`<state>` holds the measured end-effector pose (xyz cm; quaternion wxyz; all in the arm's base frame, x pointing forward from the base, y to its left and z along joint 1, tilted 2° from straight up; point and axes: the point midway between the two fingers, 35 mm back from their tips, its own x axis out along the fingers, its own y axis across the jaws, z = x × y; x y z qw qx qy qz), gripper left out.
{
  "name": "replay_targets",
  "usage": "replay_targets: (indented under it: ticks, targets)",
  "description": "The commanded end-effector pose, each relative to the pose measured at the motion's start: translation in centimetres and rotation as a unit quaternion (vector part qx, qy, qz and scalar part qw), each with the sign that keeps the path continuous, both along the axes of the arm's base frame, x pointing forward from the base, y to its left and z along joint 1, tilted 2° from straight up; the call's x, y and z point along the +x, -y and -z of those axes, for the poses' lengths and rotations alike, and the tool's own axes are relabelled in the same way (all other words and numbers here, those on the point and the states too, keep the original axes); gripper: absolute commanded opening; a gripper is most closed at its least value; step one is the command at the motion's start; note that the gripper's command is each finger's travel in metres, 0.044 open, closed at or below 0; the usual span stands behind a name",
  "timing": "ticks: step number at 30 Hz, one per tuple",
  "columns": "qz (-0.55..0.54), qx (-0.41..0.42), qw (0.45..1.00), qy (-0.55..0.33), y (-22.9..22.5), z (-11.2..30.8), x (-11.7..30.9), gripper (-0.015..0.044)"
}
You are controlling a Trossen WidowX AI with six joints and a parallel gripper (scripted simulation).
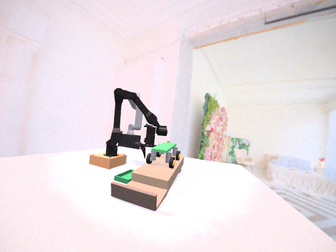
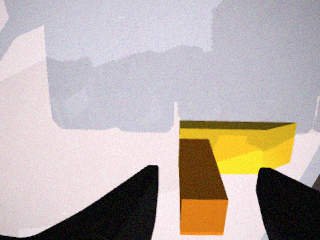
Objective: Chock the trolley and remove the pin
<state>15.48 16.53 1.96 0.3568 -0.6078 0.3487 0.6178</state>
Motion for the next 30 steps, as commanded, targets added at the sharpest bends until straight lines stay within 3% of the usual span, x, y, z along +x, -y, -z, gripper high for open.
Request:
replay_targets:
  ticks: [1, 13, 17, 27, 30]
  targets:
    - [-0.001, -0.007, 1.000, -0.003, 0.3, 0.9, -0.2, 0.0190]
    - [-0.001, -0.007, 1.000, -0.003, 0.3, 1.8, -0.2, 0.0190]
    - [0.000, -0.002, 1.000, -0.002, 0.1, 1.5, -0.1, 0.0085]
    - [0.000, -0.003, 1.000, -0.002, 0.1, 1.4, -0.1, 0.0000]
    - [-0.001, -0.005, 1.000, -0.003, 0.1, 0.2, -0.1, 0.0000]
